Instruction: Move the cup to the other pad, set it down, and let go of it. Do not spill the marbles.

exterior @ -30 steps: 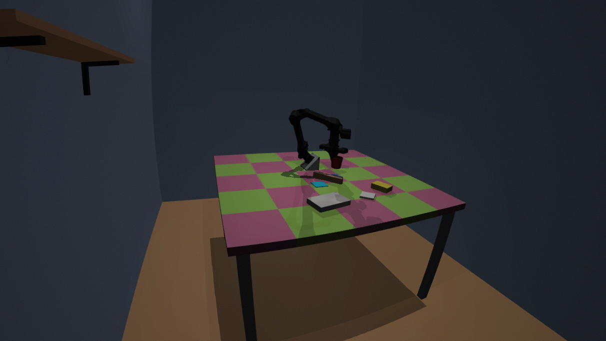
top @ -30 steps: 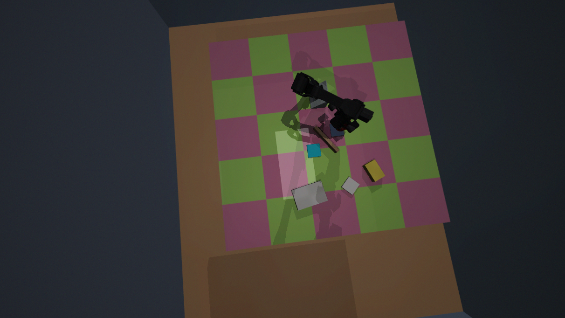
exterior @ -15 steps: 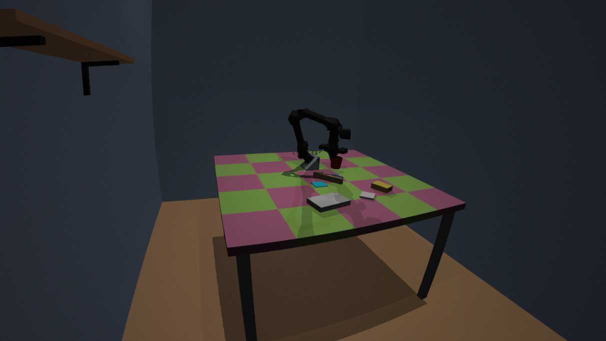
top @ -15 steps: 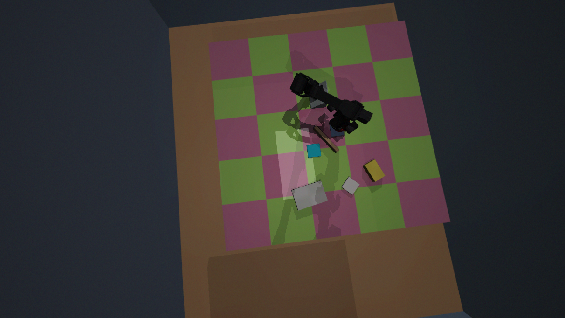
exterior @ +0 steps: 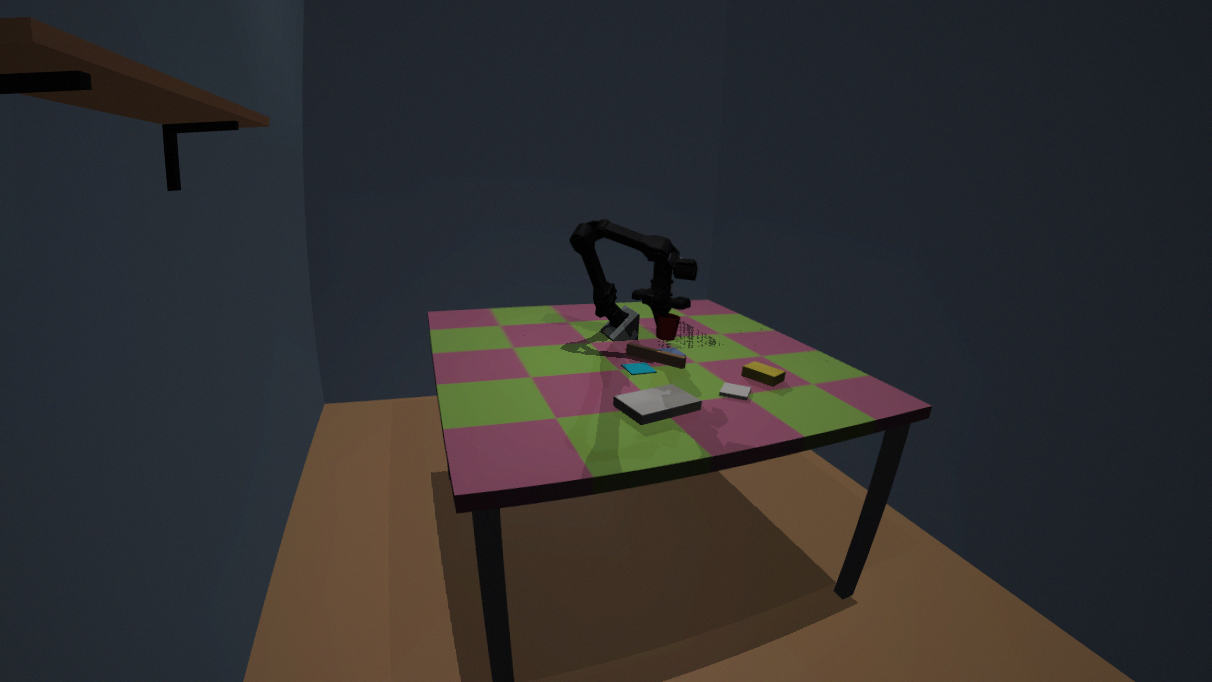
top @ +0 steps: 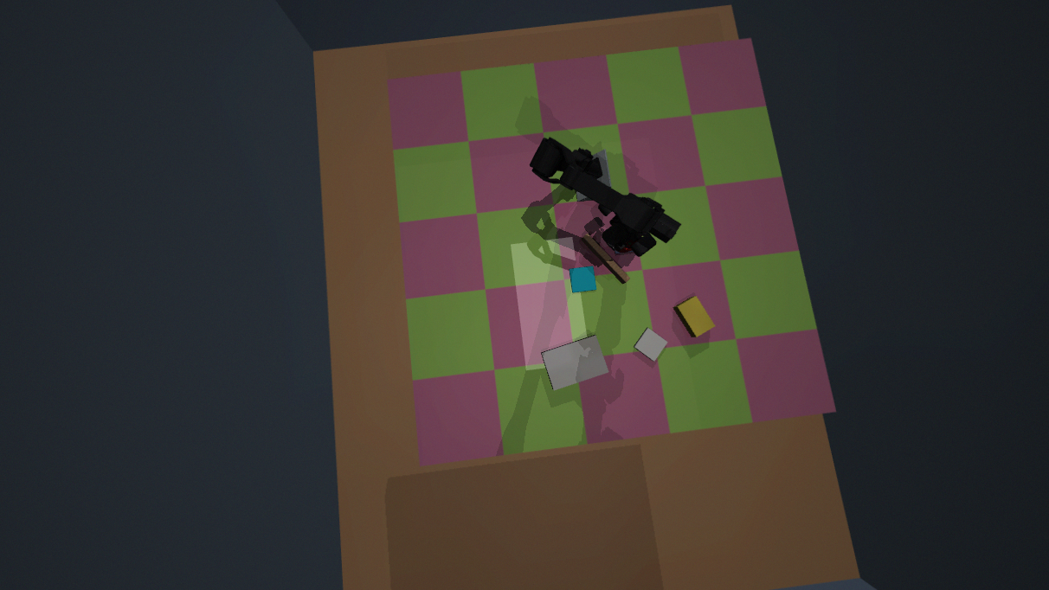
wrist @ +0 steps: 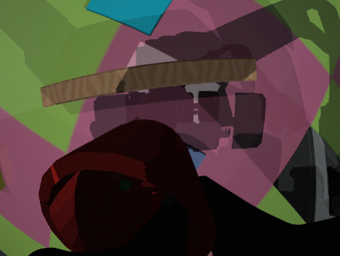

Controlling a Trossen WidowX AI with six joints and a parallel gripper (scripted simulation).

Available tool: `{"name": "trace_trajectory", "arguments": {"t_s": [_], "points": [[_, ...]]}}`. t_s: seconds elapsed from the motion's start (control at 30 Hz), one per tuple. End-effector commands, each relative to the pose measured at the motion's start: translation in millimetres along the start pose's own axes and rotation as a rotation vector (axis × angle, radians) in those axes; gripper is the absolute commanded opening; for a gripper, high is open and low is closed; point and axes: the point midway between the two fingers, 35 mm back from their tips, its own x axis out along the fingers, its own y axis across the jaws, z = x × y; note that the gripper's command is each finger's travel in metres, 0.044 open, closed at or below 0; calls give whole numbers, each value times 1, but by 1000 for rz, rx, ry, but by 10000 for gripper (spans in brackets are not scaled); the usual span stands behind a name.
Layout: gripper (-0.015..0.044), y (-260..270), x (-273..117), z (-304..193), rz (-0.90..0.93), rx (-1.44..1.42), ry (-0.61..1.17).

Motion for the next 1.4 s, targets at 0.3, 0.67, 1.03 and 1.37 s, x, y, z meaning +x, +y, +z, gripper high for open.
{"name": "trace_trajectory", "arguments": {"t_s": [0.3, 0.67, 1.03, 1.37], "points": [[0, 3, -1, 36, 0, 1, -4], [0, 5, -2, 65, 0, 1, -5], [0, 7, -3, 95, 0, 2, -6], [0, 9, -5, 124, 0, 2, -7]]}}
